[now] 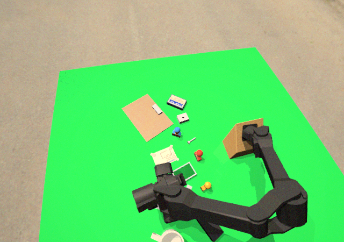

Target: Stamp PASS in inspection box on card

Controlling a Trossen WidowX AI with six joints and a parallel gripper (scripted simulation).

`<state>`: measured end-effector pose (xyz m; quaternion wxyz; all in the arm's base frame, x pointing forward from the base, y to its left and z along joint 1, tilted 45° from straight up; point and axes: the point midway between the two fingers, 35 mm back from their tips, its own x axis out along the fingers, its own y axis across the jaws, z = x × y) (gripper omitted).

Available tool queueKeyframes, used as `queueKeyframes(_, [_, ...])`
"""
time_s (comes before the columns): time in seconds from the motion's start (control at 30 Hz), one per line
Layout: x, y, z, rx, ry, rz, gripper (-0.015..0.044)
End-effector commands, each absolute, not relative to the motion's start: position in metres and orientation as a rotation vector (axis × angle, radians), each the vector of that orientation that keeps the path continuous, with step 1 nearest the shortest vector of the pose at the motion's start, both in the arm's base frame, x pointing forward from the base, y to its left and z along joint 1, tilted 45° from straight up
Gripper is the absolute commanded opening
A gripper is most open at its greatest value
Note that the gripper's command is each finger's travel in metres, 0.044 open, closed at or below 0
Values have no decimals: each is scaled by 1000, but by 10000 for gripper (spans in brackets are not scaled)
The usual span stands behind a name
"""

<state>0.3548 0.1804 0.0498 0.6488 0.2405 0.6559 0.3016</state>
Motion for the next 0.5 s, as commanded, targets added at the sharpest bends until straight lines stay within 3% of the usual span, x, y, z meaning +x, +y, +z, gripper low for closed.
queueKeyframes(0.0, [352, 186, 43, 544, 1502, 684, 215])
queueKeyframes(0.33, [351, 191, 38, 545, 1501, 685, 215])
queueKeyframes(0.47, [352, 190, 40, 548, 1497, 687, 188])
